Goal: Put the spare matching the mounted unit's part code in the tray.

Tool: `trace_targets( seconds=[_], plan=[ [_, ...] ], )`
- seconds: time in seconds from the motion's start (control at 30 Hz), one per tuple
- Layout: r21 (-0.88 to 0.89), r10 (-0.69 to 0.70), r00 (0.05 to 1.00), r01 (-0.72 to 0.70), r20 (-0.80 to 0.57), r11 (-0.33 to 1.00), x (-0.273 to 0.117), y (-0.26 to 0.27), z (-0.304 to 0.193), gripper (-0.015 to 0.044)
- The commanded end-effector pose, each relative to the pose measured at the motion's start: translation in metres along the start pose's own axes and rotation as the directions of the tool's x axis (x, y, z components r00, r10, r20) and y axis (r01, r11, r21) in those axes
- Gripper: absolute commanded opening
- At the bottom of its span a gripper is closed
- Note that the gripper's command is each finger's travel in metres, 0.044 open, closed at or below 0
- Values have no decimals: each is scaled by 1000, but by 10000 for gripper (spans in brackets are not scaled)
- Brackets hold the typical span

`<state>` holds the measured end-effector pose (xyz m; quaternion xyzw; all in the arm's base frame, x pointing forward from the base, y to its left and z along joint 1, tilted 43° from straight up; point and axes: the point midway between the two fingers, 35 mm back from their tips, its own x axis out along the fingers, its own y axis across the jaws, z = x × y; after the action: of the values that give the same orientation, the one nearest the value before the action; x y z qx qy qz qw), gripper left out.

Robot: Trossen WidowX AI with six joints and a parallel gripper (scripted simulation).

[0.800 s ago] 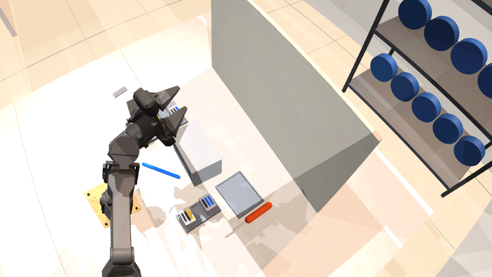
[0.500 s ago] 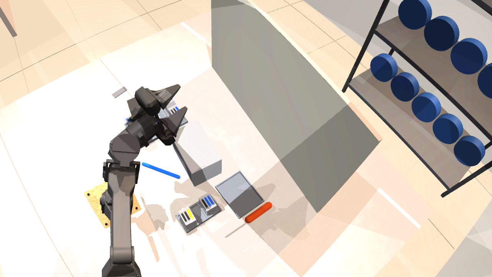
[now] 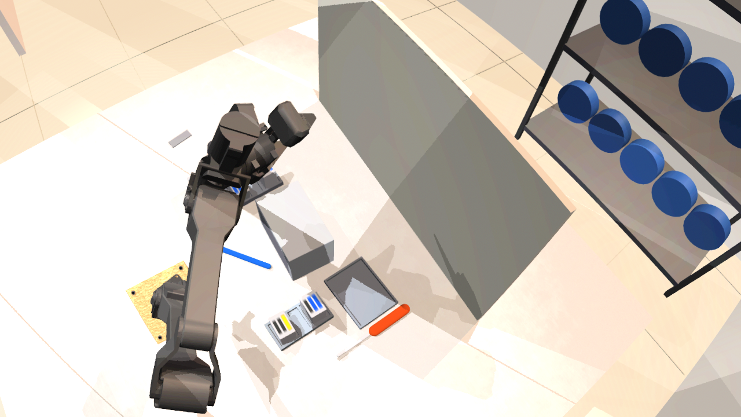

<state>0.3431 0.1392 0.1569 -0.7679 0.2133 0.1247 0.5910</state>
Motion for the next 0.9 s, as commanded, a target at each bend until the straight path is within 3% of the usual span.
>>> trace_targets(
  seconds=[0.0,0.27,0.63,0.7,0.87],
  plan=[
    [524,382,908,-246,-169,815,54,18,-23,440],
    [817,638,705,-146,-310,558,77,41,-56,440],
    [899,816,387,266,-430,348,82,62,-100,440],
    [884,827,351,329,-440,331,82,63,-104,440],
    [883,828,347,335,-441,330,82,63,-104,440]
  ],
)
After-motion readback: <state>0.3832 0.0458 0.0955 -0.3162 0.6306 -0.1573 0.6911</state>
